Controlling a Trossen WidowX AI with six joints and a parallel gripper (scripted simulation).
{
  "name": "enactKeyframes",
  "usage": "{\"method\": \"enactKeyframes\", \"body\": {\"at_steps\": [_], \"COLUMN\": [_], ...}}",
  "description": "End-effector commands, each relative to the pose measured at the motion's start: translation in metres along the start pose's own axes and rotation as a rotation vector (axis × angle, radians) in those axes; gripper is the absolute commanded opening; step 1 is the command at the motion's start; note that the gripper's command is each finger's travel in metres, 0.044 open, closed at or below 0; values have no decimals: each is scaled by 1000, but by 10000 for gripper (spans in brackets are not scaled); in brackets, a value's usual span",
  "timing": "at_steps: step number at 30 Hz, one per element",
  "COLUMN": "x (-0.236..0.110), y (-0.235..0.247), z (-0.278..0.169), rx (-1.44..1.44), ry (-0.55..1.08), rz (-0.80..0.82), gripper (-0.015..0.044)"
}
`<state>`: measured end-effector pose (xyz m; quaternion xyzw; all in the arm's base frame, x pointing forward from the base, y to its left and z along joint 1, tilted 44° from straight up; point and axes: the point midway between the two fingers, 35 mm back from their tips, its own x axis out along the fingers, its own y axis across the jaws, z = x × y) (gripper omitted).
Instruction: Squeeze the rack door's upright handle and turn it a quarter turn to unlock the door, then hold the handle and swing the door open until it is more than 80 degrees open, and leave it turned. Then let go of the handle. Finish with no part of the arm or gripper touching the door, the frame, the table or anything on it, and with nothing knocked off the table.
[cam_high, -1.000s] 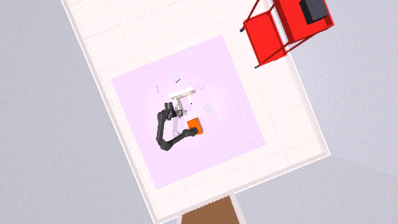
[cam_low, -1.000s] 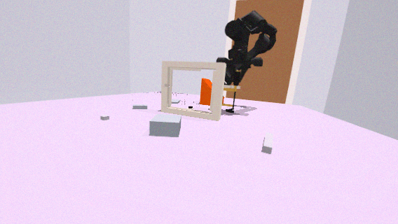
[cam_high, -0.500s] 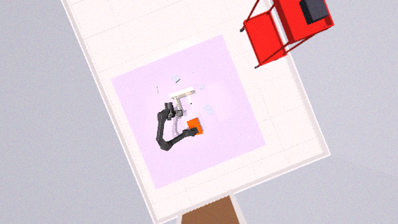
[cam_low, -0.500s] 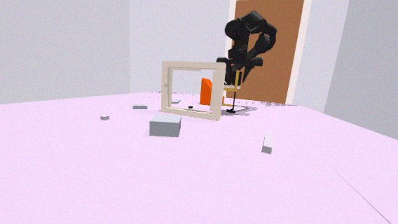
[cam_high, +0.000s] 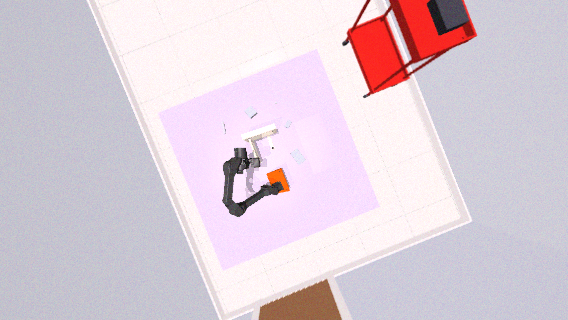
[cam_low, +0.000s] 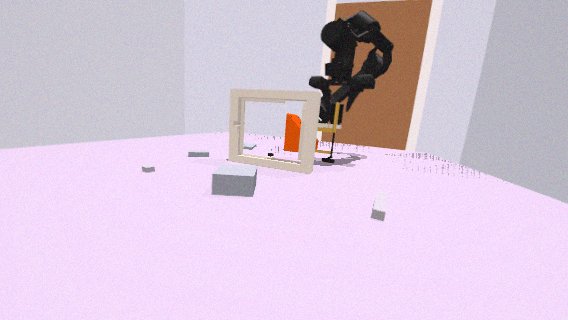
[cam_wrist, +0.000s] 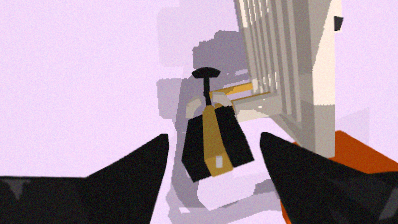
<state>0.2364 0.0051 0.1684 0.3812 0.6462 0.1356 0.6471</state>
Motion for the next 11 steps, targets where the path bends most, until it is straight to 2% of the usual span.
{"method": "enactKeyframes", "body": {"at_steps": [1, 11], "x": [-8, -25], "y": [0, 0], "z": [0, -1], "rx": [15, 48], "ry": [-17, -57], "rz": [-8, -15], "gripper": [287, 287]}}
